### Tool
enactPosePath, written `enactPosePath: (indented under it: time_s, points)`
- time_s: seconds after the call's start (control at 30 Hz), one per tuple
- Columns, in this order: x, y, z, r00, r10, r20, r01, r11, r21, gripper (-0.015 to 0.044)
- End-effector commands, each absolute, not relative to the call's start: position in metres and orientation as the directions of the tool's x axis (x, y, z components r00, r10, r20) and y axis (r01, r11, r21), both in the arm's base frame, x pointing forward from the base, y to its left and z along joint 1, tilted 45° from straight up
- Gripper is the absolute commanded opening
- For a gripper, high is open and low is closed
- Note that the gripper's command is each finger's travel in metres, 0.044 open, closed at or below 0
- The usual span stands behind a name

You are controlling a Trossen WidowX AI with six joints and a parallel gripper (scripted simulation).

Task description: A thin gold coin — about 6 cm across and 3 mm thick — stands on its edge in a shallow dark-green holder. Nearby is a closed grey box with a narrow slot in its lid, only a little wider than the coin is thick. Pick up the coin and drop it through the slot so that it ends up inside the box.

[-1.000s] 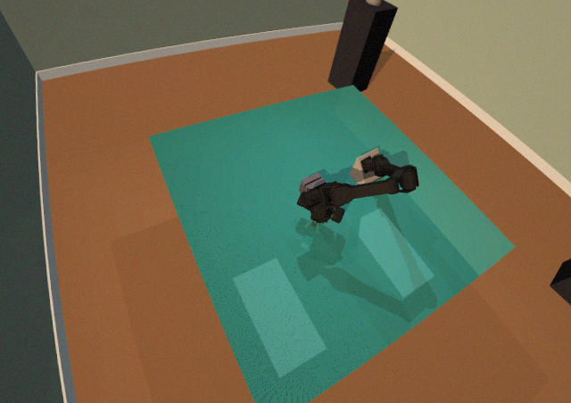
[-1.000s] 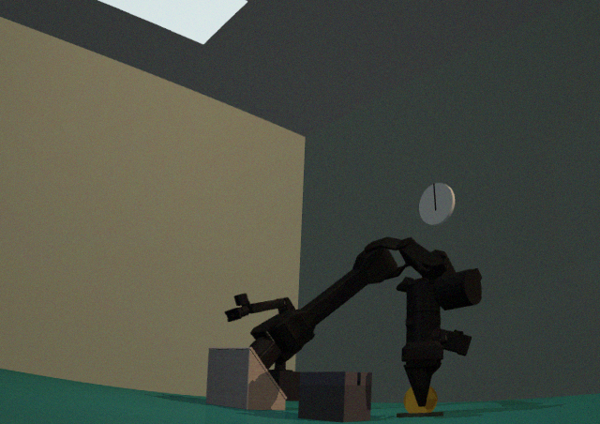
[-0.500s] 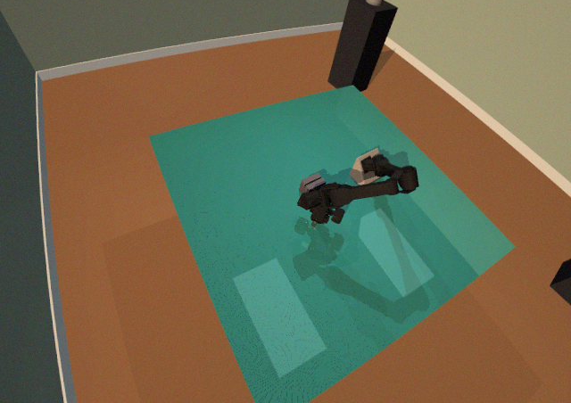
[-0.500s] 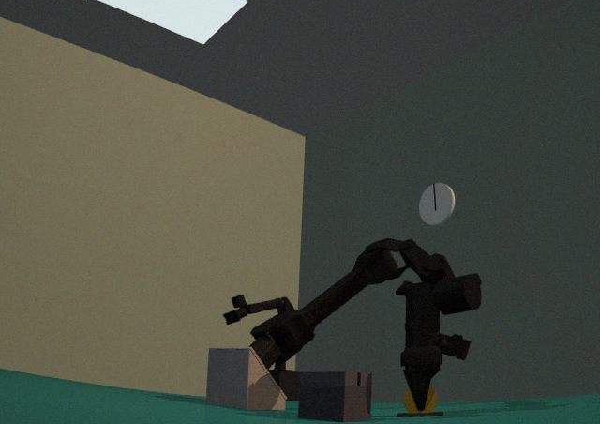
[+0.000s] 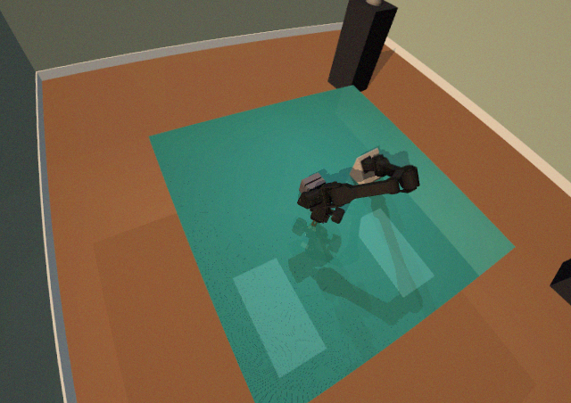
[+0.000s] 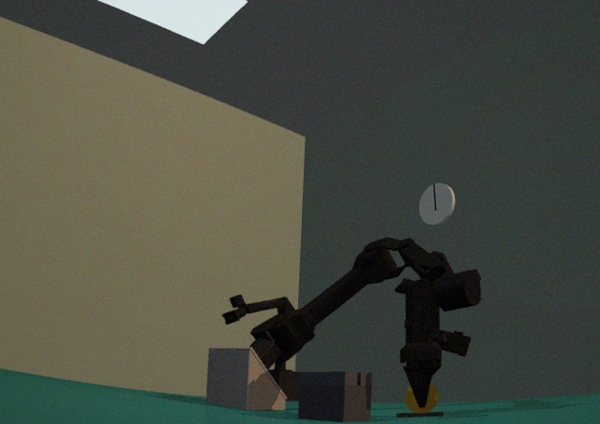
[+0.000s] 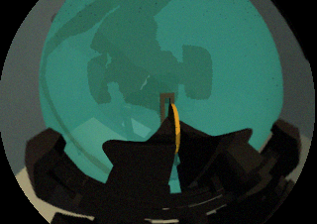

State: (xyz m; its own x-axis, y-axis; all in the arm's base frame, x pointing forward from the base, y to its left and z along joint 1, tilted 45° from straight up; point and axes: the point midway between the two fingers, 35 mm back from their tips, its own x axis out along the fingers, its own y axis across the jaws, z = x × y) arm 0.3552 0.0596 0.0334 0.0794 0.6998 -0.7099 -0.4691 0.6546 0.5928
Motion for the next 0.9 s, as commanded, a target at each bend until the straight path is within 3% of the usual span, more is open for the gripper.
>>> enactPosePath:
  time_s: [0.0,0.87]
  points:
    - [0.357,0.051,0.038,0.090,0.690,-0.718,-0.460,0.669,0.584,0.0000]
    - [0.350,0.005,0.084,0.063,0.698,-0.713,-0.478,0.649,0.592,0.0000]
